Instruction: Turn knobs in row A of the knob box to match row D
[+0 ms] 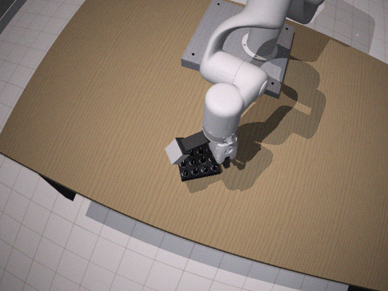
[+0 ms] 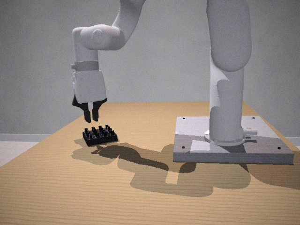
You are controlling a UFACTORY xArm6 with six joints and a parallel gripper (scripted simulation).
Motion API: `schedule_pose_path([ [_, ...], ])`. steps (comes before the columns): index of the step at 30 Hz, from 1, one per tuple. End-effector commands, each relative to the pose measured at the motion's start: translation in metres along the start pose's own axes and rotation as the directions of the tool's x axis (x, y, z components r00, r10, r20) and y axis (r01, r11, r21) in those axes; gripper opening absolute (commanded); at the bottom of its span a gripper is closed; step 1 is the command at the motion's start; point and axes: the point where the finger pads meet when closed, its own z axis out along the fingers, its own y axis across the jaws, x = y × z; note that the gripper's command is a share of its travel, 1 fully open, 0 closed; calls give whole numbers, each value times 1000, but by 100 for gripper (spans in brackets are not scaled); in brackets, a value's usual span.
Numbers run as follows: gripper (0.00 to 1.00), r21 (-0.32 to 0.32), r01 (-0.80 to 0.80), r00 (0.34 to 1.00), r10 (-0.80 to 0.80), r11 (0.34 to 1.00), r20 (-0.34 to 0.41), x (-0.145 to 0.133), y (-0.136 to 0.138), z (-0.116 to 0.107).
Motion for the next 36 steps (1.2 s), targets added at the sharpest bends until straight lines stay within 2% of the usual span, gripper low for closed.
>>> schedule_pose_path([
  [1, 19, -12, -152, 988, 152, 988, -11, 2, -10, -3],
  [7, 19, -11, -200, 980, 200, 980, -12, 2, -13, -4],
  [36, 19, -11, -201, 980, 201, 979, -12, 3, -13, -4],
])
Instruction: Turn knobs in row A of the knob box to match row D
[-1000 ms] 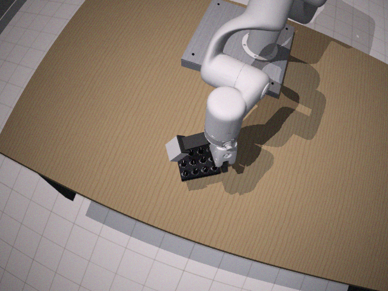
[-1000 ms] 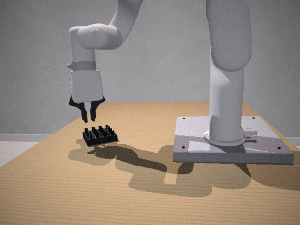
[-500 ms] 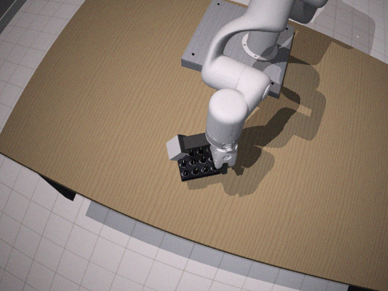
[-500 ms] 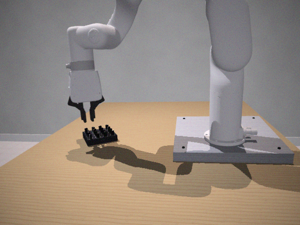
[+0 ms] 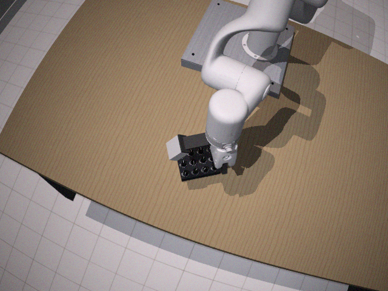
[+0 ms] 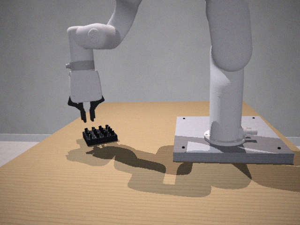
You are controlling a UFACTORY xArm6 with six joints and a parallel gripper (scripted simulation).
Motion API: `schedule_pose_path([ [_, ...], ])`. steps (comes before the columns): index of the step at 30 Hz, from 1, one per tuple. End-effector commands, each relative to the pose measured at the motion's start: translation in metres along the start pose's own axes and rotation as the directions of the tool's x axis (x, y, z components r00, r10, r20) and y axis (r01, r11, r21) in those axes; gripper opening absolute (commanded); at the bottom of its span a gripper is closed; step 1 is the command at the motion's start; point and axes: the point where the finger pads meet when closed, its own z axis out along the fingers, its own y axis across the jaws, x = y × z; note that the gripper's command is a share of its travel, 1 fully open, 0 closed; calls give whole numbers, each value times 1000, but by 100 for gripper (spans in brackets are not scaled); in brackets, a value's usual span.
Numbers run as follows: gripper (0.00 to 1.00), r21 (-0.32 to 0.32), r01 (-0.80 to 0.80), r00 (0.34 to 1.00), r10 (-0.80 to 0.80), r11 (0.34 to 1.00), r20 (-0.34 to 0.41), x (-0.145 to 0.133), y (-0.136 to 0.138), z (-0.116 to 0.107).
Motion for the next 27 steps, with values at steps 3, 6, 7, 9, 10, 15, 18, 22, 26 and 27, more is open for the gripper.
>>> schedule_pose_path([
  [3, 19, 4, 0, 1000, 0, 1000, -3, 1, -1, -2],
  [6, 19, 4, 0, 1000, 0, 1000, -3, 1, -1, -2],
  [7, 19, 4, 0, 1000, 0, 1000, -3, 1, -1, -2],
  [9, 19, 4, 0, 1000, 0, 1000, -3, 1, -1, -2],
  [10, 19, 4, 0, 1000, 0, 1000, -3, 1, -1, -1],
  [15, 19, 4, 0, 1000, 0, 1000, -3, 1, -1, -1],
  [18, 19, 4, 0, 1000, 0, 1000, -3, 1, -1, 0],
  [22, 19, 3, 0, 1000, 0, 1000, -3, 1, -1, 2],
  [26, 19, 3, 0, 1000, 0, 1000, -3, 1, -1, 5],
  [27, 19, 3, 0, 1000, 0, 1000, -3, 1, -1, 6],
])
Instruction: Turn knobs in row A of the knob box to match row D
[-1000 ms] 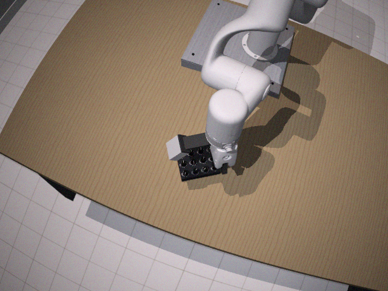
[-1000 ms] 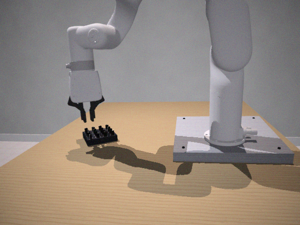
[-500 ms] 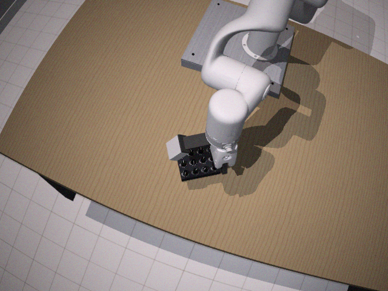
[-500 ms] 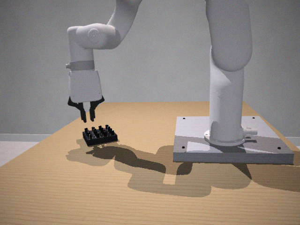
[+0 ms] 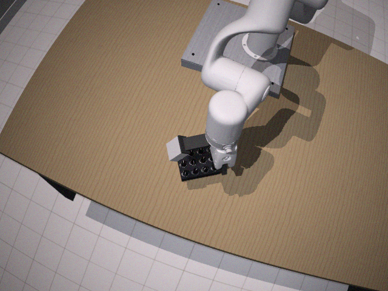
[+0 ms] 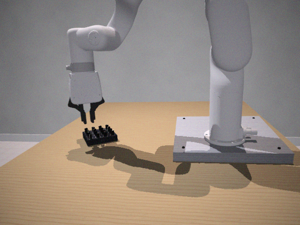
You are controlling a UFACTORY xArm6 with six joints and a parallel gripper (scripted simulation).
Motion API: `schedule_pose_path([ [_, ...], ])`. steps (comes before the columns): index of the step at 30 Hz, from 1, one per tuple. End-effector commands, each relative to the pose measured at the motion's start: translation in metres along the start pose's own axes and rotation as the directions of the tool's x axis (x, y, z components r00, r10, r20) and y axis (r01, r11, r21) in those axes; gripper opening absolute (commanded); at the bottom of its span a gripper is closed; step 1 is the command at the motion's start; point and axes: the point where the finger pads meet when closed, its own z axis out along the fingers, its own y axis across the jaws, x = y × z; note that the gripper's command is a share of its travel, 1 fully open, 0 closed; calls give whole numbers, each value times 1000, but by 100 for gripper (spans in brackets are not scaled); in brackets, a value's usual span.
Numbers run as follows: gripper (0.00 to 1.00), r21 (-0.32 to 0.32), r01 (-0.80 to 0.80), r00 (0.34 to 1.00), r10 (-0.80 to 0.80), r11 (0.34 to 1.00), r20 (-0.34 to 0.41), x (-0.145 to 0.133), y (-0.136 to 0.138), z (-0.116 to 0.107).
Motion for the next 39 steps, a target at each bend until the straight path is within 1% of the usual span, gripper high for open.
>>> schedule_pose_path([
  [1, 19, 3, 0, 1000, 0, 1000, -2, 1, -1, 2],
  [8, 19, 3, 0, 1000, 0, 1000, -2, 1, -1, 8],
  [23, 19, 3, 0, 1000, 0, 1000, -2, 1, -1, 28],
  [39, 19, 3, 0, 1000, 0, 1000, -2, 1, -2, 37],
])
